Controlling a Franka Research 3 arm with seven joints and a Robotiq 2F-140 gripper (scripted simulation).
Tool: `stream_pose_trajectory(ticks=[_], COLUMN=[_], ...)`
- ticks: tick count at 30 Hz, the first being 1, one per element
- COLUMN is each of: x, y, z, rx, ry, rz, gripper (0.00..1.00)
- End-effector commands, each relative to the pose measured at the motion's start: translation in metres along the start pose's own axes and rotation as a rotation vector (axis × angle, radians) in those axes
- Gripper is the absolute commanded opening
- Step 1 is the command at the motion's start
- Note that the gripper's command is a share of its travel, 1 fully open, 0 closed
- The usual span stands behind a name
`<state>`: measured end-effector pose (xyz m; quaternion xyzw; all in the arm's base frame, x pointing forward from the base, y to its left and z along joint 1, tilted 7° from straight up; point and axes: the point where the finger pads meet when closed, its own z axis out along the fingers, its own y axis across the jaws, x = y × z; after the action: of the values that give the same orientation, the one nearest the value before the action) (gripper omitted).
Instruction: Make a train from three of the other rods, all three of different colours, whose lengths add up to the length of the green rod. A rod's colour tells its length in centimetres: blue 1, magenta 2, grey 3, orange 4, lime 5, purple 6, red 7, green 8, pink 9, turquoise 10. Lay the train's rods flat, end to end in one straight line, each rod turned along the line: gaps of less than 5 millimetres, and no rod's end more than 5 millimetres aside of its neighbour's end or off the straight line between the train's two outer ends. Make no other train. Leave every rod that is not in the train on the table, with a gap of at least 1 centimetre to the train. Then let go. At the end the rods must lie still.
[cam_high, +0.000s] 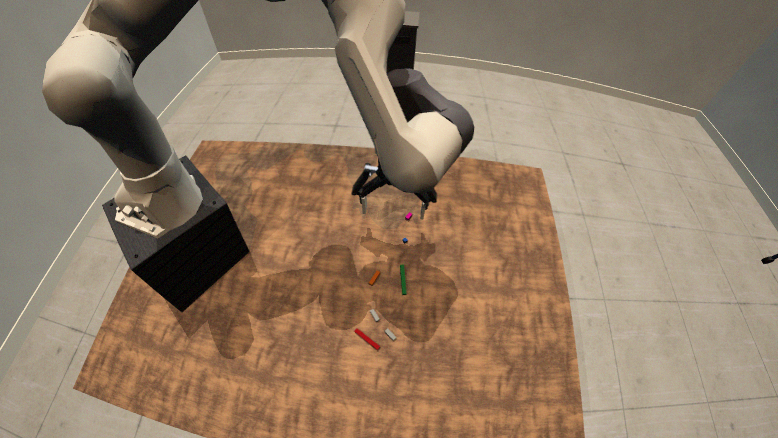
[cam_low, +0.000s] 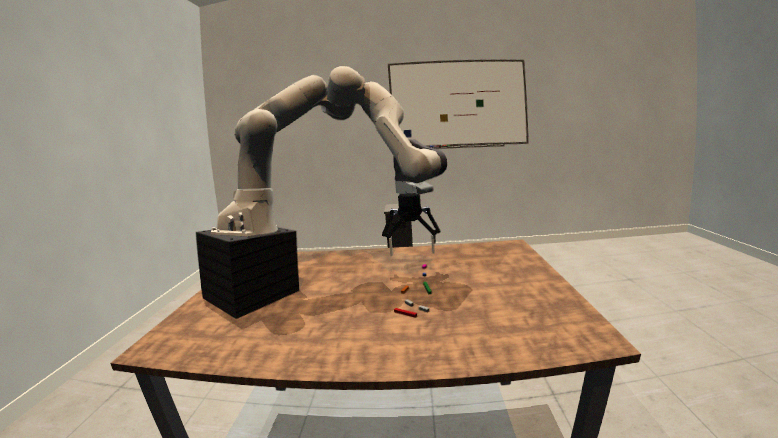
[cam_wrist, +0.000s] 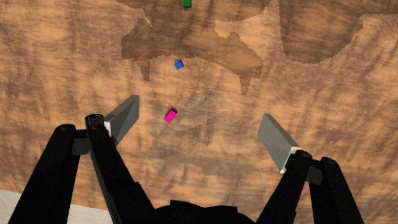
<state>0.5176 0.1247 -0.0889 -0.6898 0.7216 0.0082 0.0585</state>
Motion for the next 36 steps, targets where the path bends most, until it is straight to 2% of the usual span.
stream_pose_trajectory(ticks=[1, 25, 32, 36], x=[-0.001, -0.004, -0.016, -0.036], y=[0.0, -0.001, -0.01, -0.026], z=[0.0, 0.0, 0.002, 0.002], rx=[-0.001, 0.004, 0.035, 0.095], ry=[-0.002, -0.008, -0.041, -0.083], rz=[0.006, -0.005, -0.069, -0.175], gripper=[1.0, 1.0, 1.0, 1.0])
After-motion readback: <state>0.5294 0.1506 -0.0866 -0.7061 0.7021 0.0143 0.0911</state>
